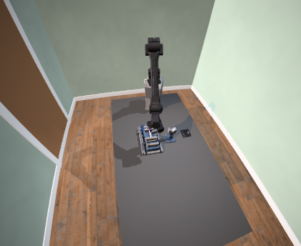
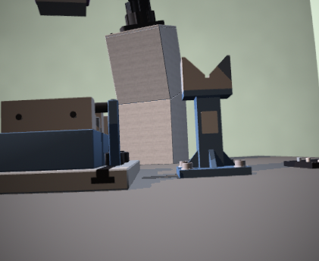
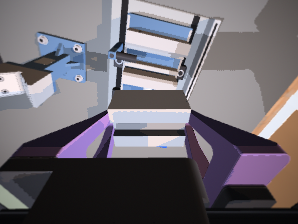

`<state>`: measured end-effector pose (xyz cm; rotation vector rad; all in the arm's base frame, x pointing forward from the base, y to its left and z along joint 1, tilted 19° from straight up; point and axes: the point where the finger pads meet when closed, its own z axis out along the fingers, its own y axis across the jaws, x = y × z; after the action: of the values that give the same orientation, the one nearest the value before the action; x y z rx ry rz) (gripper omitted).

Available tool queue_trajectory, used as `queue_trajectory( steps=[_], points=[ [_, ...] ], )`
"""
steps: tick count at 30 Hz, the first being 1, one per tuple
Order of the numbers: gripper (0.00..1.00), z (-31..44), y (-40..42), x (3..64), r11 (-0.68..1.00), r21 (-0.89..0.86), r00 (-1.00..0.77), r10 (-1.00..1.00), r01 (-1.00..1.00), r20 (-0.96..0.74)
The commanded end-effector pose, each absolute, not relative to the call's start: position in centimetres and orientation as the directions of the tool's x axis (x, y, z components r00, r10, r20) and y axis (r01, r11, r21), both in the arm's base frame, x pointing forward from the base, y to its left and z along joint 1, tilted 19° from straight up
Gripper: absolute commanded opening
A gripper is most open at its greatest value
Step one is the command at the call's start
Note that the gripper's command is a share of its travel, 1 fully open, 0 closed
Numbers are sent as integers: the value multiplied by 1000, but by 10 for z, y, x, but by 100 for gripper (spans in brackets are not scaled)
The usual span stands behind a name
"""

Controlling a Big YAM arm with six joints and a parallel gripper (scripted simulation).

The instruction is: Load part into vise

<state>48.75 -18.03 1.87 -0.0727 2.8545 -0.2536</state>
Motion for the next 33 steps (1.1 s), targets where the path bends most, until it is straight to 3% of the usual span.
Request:
queue_trajectory(
  steps=[1, 33],
  points=[
    [0, 34, -199, 499, 983, -159, -951, 34, 86, -307],
    [0, 39, -212, 497, 974, -128, -935, 135, 186, -329]
  ],
)
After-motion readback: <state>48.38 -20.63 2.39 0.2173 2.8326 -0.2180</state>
